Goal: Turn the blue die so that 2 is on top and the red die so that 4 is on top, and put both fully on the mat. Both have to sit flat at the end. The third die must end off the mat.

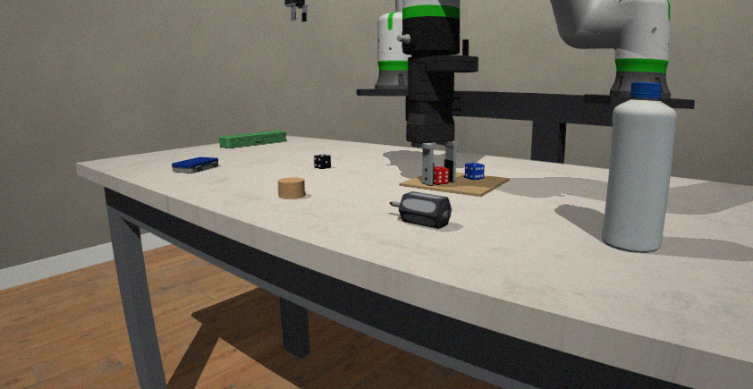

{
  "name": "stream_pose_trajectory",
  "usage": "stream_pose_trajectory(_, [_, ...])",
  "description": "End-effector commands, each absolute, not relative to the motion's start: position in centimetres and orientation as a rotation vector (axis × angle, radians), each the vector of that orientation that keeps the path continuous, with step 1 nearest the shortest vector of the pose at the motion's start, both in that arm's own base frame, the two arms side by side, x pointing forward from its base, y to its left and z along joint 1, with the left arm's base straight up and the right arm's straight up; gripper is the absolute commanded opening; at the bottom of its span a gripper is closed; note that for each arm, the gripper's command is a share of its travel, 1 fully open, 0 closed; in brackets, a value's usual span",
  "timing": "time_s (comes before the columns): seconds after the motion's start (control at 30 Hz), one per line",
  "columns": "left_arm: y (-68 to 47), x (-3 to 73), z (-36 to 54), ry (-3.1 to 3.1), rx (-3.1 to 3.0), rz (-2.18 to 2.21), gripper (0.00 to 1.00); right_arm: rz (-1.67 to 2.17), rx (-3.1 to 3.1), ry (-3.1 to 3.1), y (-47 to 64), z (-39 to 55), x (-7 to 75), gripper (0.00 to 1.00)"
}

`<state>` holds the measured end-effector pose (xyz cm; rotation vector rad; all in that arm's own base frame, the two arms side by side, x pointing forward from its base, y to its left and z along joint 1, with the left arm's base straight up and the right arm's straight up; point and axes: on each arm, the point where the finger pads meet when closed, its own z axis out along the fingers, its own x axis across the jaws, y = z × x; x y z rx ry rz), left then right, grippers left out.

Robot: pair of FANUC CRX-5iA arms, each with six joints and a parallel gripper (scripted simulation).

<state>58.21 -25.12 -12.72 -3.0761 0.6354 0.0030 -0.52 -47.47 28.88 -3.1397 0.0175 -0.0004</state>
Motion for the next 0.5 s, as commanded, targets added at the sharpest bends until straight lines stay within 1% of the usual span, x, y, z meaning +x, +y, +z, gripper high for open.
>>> stream_pose_trajectory(0.0, [-25.2, 58.3, -12.6, 0.635, -3.077, 0.0, 0.79, 0.0, -3.142, 0.018, -47.5, 29.0, -0.5, 1.0])
stream_pose_trajectory(0.47, [-25.2, 58.3, -10.4, 0.635, -3.077, 0.0, 0.79, 0.0, -3.142, 0.018, -47.5, 29.0, -0.5, 1.0])
